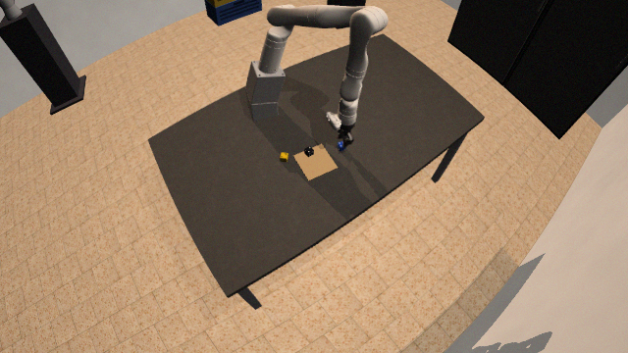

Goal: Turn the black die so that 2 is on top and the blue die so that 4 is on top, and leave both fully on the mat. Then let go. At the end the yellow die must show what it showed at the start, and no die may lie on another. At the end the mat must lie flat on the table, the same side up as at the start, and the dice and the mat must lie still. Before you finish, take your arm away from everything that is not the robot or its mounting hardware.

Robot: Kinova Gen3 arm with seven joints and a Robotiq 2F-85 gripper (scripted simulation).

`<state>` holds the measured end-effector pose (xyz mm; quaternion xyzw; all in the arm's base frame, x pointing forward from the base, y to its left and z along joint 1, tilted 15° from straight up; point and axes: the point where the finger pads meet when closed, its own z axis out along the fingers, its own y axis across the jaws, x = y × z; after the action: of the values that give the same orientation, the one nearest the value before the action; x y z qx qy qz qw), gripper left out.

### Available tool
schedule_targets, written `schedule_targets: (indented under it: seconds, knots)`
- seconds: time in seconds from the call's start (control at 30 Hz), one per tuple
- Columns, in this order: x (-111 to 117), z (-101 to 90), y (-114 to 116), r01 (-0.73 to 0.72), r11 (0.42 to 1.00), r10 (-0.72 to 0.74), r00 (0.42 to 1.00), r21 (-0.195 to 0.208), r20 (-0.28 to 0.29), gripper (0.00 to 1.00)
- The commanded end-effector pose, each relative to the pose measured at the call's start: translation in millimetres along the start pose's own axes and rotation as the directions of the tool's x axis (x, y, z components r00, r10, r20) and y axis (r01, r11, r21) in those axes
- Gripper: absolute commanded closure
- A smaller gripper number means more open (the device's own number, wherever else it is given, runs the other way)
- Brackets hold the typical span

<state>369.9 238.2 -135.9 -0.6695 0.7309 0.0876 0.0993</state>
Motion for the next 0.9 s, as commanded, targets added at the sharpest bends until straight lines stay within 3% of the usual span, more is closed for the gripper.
schedule_targets:
  seconds: [0.0,0.87]
  knots:
    - [0.1,2.0,1.6,0.001,1.000,-0.001,1.000,-0.003,-0.001,0.54]
    - [0.2,5.7,1.6,0.001,1.000,-0.001,1.000,-0.003,-0.001,0.54]
